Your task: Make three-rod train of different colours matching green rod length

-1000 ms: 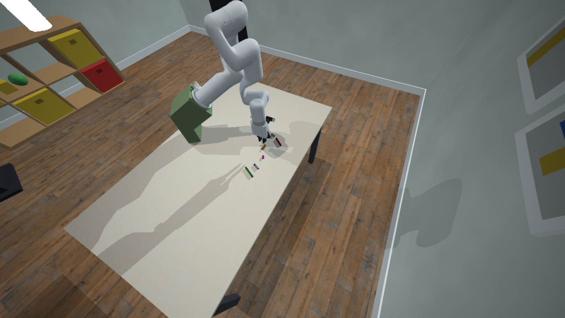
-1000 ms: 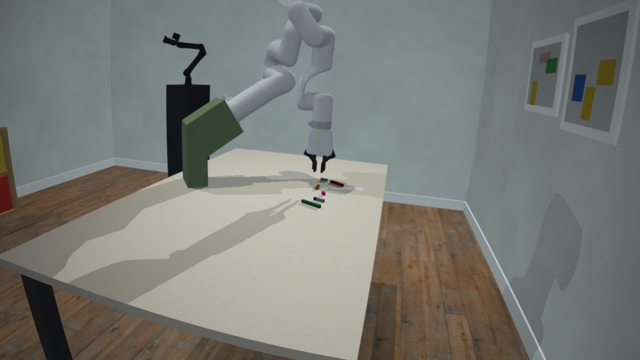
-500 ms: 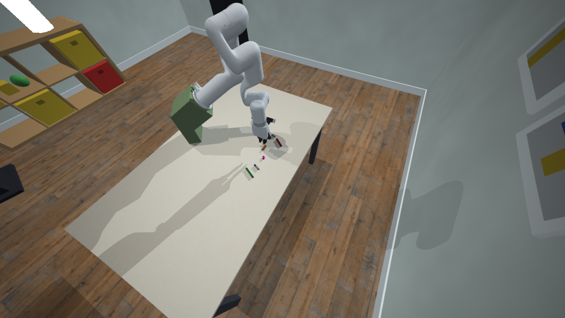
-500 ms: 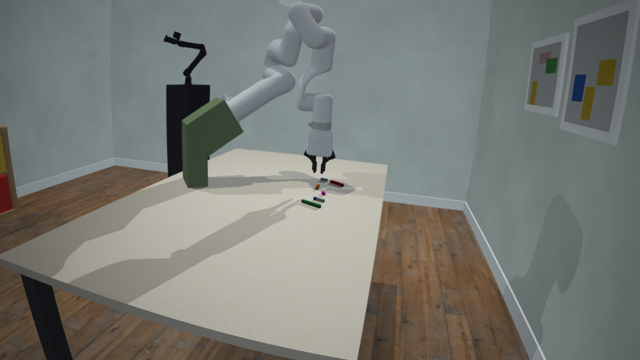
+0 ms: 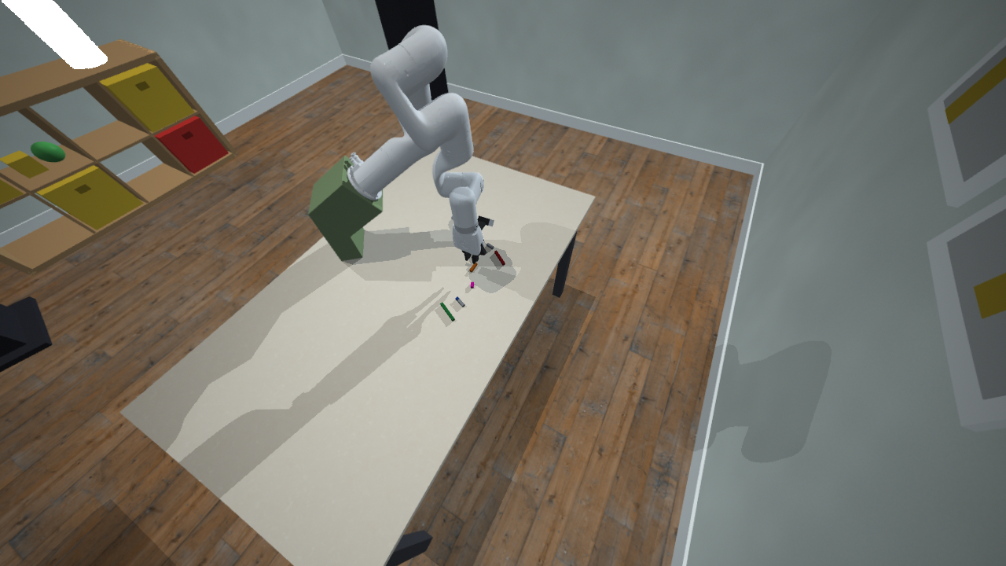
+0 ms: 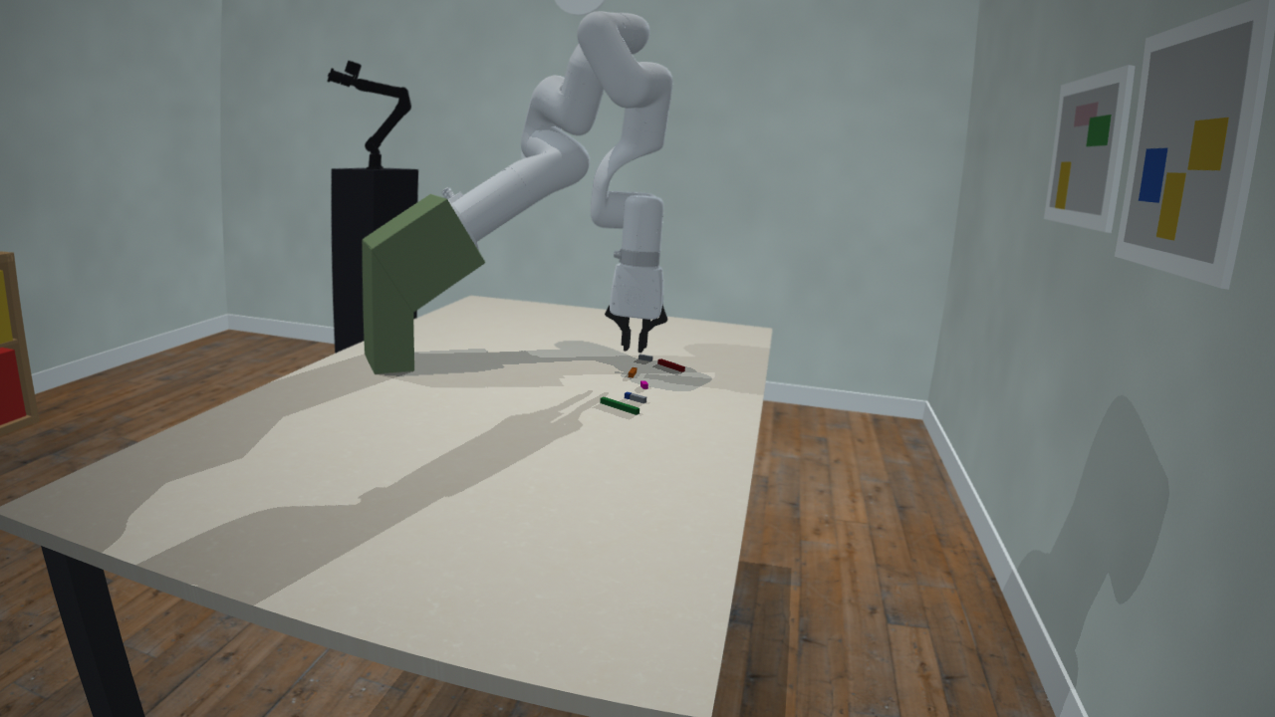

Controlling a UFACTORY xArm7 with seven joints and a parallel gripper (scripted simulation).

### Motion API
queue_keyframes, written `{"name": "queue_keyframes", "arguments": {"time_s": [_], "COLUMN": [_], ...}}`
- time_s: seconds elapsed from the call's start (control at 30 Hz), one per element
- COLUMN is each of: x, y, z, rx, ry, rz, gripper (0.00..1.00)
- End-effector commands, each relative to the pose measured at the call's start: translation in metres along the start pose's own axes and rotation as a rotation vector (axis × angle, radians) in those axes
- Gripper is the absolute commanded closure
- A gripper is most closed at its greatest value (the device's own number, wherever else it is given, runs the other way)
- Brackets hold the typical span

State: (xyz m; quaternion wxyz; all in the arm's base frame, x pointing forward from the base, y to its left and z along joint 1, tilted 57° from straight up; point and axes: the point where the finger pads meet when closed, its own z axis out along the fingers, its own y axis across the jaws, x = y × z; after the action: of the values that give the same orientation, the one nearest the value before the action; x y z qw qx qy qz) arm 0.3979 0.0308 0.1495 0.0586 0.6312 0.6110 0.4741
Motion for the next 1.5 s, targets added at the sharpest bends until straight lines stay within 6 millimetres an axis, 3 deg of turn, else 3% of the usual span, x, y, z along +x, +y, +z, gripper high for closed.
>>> {"name": "queue_keyframes", "arguments": {"time_s": [0.0, 0.53, 1.47], "x": [0.0, 0.0, 0.0], "y": [0.001, 0.001, 0.001], "z": [0.006, 0.028, 0.035], "rx": [-0.004, -0.004, -0.004], "ry": [-0.001, -0.001, -0.001], "rz": [0.0, 0.0, 0.0], "gripper": [0.76, 0.76, 0.76]}}
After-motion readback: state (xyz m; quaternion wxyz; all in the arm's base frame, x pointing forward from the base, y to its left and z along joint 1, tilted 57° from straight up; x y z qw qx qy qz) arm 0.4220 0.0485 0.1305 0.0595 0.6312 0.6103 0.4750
